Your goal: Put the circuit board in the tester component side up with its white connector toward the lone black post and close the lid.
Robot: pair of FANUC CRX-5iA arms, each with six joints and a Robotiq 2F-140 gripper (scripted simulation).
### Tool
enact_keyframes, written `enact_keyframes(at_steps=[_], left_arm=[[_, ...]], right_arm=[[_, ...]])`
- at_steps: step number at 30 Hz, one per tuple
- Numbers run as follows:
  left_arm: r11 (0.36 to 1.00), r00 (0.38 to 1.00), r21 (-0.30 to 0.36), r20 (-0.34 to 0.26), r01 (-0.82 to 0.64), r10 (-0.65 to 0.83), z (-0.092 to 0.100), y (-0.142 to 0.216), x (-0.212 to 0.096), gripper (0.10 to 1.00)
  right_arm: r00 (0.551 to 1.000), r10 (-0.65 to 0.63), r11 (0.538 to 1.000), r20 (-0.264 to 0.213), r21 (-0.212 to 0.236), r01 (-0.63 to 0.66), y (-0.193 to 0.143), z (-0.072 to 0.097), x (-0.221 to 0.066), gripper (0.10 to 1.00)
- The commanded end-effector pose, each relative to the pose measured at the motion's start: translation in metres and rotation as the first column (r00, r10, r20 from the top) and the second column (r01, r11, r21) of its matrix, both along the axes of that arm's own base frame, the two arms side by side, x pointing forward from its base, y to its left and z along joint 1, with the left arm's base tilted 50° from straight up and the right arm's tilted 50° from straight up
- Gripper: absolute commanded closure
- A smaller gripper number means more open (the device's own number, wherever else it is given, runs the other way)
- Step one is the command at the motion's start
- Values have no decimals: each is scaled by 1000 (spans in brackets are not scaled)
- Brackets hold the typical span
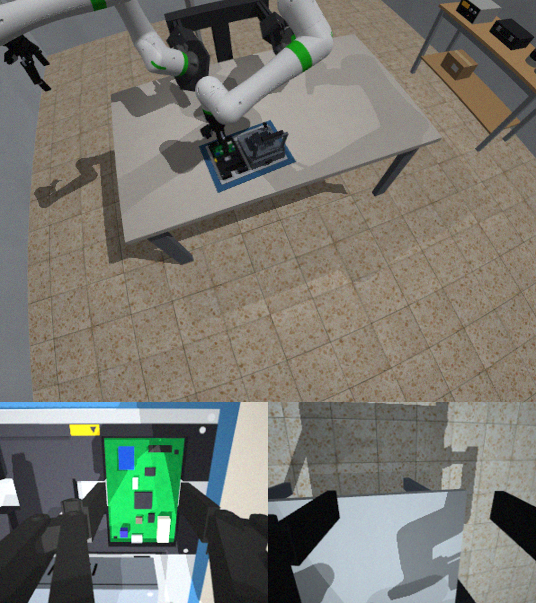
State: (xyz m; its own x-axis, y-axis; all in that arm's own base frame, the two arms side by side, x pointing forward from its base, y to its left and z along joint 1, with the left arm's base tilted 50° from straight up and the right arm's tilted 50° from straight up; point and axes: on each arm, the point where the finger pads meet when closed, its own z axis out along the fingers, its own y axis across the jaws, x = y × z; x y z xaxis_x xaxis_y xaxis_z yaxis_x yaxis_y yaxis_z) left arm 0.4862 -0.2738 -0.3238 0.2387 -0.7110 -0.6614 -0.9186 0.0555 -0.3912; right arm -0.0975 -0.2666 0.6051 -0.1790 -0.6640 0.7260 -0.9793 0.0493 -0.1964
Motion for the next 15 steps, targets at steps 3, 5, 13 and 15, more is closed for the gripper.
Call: enact_keyframes(at_steps=[3, 5, 13, 15], left_arm=[[1000, 1000, -2, 1, 1, -1, 0, -1, 0, 557], [1000, 1000, -2, 1, 1, -1, 0, -1, 0, 557], [1000, 1000, -2, 1, 1, -1, 0, -1, 0, 557], [1000, 1000, -2, 1, 1, -1, 0, -1, 0, 557]], right_arm=[[1000, -1, 1000, 0, -2, 1, 1, 1, -1, 98], [1000, -1, 1000, 0, -2, 1, 1, 1, -1, 98], [1000, -1, 1000, 0, -2, 1, 1, 1, -1, 98], [1000, -1, 1000, 0, -2, 1, 1, 1, -1, 98]])
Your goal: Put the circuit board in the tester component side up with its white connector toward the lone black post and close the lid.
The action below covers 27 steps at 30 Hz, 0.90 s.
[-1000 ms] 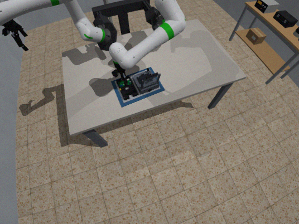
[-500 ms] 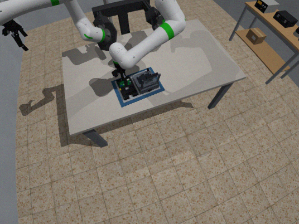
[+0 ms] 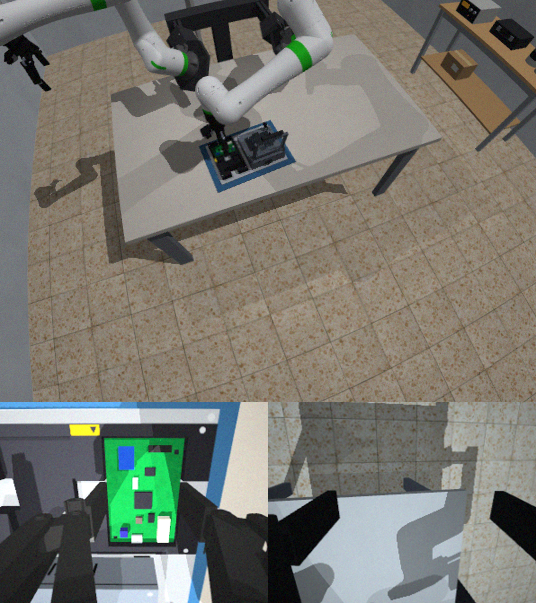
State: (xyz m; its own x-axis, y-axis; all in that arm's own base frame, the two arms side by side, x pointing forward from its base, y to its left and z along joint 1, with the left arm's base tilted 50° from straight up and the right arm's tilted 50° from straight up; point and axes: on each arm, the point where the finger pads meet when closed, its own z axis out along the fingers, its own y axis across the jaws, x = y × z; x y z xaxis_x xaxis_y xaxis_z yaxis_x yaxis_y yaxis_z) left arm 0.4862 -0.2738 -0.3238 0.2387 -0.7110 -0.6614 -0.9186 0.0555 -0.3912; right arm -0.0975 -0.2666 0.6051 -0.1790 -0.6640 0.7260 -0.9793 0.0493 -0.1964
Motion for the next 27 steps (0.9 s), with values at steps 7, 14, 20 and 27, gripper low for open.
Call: enact_keyframes(at_steps=[7, 14, 20, 27], left_arm=[[1000, 1000, -2, 1, 1, -1, 0, -1, 0, 576], [1000, 1000, -2, 1, 1, -1, 0, -1, 0, 588], [1000, 1000, -2, 1, 1, -1, 0, -1, 0, 588], [1000, 1000, -2, 1, 1, -1, 0, -1, 0, 588]], right_arm=[[1000, -1, 1000, 0, -2, 1, 1, 1, -1, 98], [1000, -1, 1000, 0, -2, 1, 1, 1, -1, 98], [1000, -1, 1000, 0, -2, 1, 1, 1, -1, 98], [1000, -1, 1000, 0, -2, 1, 1, 1, -1, 98]])
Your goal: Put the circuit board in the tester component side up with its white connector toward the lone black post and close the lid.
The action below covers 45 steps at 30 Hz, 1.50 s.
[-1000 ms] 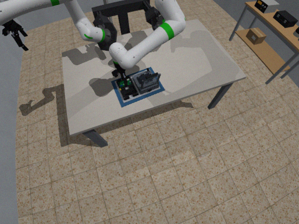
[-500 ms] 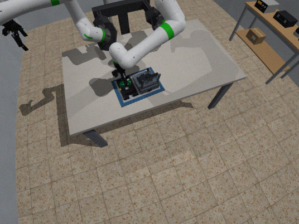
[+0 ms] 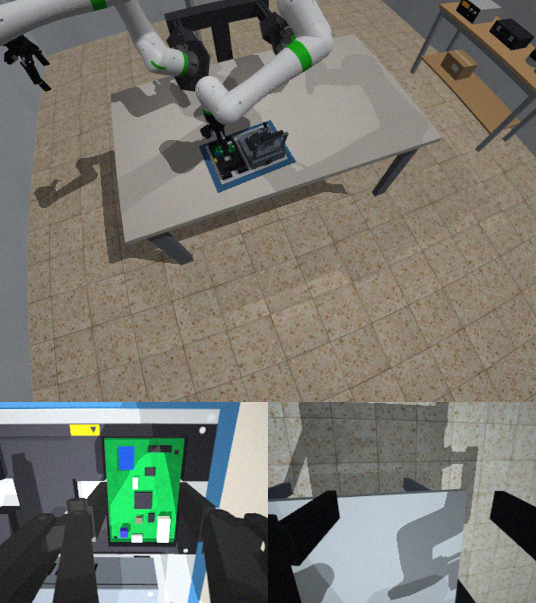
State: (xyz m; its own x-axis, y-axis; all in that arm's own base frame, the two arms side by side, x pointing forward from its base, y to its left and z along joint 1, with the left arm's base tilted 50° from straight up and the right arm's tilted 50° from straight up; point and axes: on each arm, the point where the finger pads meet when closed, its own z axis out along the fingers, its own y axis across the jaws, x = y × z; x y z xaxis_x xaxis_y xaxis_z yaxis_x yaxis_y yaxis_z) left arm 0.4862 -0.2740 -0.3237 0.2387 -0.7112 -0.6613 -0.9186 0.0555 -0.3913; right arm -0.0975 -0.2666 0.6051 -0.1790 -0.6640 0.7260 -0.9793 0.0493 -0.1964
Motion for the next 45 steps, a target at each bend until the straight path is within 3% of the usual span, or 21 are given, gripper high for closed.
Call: enact_keyframes(at_steps=[1, 45], left_arm=[[1000, 1000, -1, 1, 1, -1, 0, -1, 0, 588], [1000, 1000, -1, 1, 1, -1, 5, -6, -2, 588]], right_arm=[[1000, -1, 1000, 0, -2, 1, 1, 1, -1, 98], [1000, -1, 1000, 0, -2, 1, 1, 1, -1, 98]])
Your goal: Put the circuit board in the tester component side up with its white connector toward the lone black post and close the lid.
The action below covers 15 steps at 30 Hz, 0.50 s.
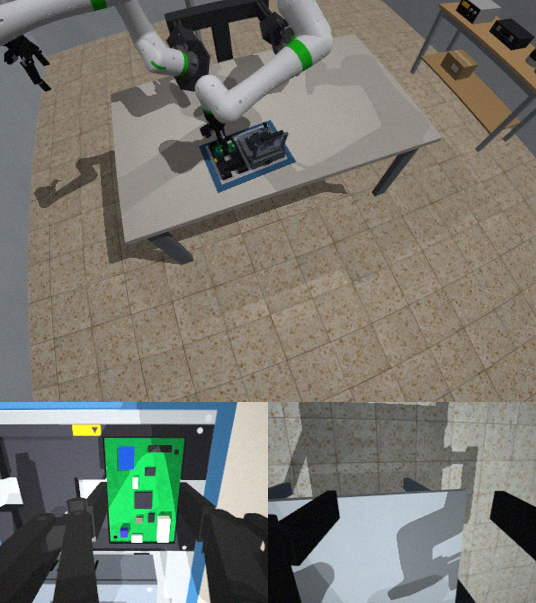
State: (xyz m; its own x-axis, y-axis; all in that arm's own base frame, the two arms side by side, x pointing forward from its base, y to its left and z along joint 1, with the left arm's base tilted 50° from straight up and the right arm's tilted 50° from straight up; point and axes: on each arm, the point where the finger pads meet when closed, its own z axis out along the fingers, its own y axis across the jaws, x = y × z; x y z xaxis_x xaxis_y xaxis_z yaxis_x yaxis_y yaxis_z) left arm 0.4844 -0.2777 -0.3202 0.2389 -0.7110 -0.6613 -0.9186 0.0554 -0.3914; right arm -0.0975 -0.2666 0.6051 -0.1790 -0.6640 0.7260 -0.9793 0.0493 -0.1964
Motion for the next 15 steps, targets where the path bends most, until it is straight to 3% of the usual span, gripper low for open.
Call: enact_keyframes(at_steps=[1, 15], left_arm=[[1000, 1000, -2, 0, 1, -1, 2, -3, -1, 588], [1000, 1000, -2, 0, 1, -1, 9, -10, -4, 588]], right_arm=[[1000, -1, 1000, 0, -2, 1, 1, 1, -1, 98], [1000, -1, 1000, 0, -2, 1, 1, 1, -1, 98]])
